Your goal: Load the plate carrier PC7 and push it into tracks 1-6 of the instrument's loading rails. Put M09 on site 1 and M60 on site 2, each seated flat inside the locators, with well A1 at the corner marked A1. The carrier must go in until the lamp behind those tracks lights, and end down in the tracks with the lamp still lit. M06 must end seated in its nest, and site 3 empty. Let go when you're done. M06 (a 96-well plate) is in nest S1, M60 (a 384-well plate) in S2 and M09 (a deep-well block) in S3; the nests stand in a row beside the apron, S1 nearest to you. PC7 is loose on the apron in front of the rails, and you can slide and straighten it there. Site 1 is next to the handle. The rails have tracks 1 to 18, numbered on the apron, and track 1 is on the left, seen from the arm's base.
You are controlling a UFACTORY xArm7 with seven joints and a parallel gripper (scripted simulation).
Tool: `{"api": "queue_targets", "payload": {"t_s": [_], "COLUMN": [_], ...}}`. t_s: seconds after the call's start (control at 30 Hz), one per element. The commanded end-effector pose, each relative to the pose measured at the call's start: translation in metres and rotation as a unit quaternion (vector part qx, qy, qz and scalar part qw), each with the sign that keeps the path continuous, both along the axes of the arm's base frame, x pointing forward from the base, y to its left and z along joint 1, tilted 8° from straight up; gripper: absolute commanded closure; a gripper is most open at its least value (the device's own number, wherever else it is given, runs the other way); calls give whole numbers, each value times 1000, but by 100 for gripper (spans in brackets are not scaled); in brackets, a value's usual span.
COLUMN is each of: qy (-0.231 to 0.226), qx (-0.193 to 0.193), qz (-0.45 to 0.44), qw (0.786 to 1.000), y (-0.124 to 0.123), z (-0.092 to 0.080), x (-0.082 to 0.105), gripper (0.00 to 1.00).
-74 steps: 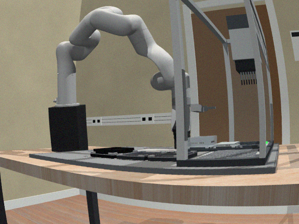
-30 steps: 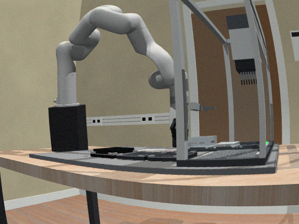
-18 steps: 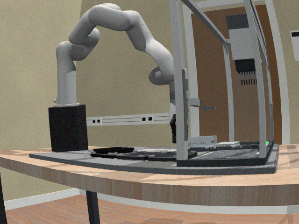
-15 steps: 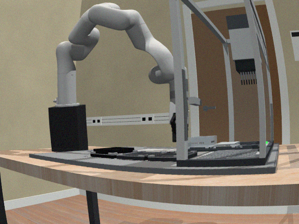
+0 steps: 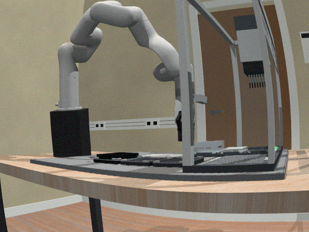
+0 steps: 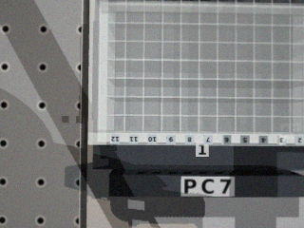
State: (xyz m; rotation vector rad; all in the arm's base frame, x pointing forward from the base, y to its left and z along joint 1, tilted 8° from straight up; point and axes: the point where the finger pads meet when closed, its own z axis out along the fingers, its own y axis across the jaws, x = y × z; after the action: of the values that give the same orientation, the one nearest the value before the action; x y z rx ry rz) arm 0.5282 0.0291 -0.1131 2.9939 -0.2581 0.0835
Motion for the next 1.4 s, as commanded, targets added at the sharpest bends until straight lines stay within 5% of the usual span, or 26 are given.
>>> {"api": "queue_targets", "payload": {"t_s": [0.0, 1.37], "qy": [-2, -2], "qx": [0, 0], "qz": [0, 0], "qw": [1000, 1000], "y": [2, 10], "z": [11, 69], "x": [1, -1], "gripper": [18, 18]}}
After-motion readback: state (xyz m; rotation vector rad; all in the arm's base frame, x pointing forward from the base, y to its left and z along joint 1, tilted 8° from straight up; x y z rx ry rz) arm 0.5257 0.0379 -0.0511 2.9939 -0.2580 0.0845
